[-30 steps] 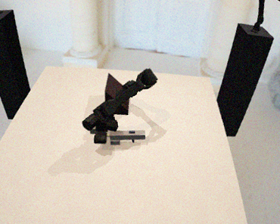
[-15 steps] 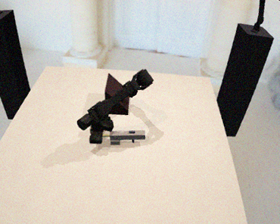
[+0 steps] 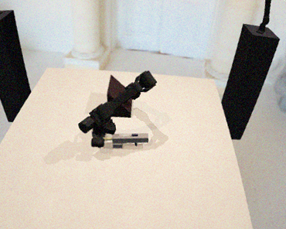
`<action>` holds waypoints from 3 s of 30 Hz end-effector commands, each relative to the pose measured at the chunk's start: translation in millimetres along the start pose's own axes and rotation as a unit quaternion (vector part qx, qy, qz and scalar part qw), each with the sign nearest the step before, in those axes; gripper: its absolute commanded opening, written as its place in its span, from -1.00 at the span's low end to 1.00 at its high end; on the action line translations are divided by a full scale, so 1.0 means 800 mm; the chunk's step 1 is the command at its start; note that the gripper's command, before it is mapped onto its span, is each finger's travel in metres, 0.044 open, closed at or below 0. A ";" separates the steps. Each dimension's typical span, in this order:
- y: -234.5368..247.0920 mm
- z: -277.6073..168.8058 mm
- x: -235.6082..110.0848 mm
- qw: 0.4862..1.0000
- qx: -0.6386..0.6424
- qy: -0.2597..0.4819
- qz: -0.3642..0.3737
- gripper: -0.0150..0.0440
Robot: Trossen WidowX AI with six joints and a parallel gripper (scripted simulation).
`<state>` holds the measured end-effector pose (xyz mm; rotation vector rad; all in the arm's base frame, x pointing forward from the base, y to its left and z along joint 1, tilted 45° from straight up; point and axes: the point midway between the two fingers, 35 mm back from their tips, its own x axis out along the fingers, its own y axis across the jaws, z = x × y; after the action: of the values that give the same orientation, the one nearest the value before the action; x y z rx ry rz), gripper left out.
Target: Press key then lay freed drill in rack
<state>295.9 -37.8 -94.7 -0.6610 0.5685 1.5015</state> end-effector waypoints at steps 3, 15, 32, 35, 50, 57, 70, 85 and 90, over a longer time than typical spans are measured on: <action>0.000 0.004 0.001 1.000 0.000 0.001 -0.003 1.00; -0.001 0.011 0.004 1.000 0.000 0.001 -0.003 1.00; -0.001 0.021 0.006 1.000 0.000 0.001 -0.003 1.00; 0.000 0.022 0.006 1.000 0.000 0.001 -0.003 1.00; -0.002 0.019 0.005 1.000 -0.003 0.004 -0.004 -0.33; -0.002 0.019 0.005 1.000 -0.003 0.004 -0.004 -0.49; 0.000 0.019 0.002 1.000 0.000 0.001 -0.003 -0.49; 0.001 0.019 0.000 1.000 0.000 0.001 -0.003 -0.49; 0.001 0.019 0.000 1.000 0.000 0.001 -0.003 -0.49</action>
<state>293.9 -25.6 -84.4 -0.6612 0.5690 1.4984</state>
